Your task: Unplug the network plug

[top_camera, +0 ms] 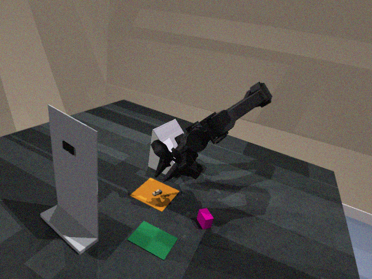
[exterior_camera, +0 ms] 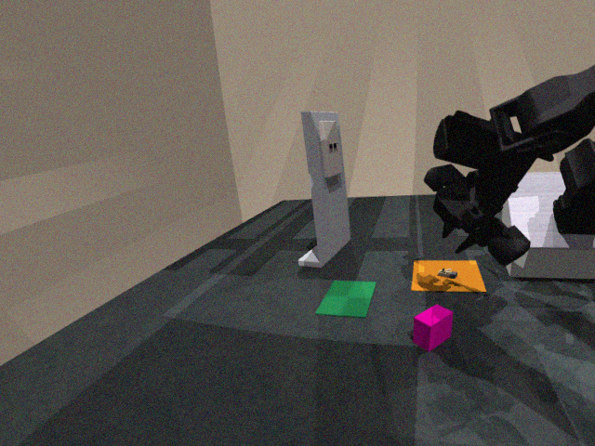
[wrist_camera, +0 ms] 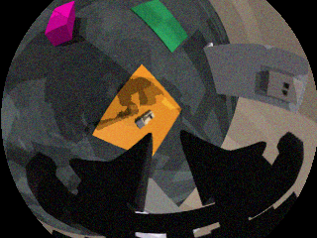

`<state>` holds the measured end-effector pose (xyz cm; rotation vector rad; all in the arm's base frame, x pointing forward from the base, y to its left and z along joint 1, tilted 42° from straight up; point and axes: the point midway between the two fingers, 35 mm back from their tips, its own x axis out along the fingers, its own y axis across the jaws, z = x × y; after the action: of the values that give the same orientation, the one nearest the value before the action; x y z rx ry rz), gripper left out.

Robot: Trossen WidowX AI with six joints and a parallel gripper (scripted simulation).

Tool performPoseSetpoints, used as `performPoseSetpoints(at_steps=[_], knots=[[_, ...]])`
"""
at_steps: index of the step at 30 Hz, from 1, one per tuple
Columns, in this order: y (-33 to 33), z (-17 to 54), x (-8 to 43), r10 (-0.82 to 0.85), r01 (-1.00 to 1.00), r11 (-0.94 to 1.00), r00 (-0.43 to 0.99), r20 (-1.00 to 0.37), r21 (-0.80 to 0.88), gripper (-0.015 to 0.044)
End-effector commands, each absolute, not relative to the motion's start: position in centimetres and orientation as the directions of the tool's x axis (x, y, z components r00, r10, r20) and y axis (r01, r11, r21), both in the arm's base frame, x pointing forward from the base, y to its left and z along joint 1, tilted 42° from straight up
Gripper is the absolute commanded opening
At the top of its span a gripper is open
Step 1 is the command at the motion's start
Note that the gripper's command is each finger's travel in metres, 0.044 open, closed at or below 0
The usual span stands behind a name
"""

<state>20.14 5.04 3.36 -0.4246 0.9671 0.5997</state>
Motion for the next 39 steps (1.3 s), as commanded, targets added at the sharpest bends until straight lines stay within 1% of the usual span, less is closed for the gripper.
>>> performPoseSetpoints(at_steps=[1,39], knots=[[4.9,3.9,20.3,0.287,-0.648,0.758,0.435,-0.853,-0.075,0.0156],[2.3,6.8,20.2,0.286,-0.648,0.758,0.433,-0.855,-0.075,0.0156]])
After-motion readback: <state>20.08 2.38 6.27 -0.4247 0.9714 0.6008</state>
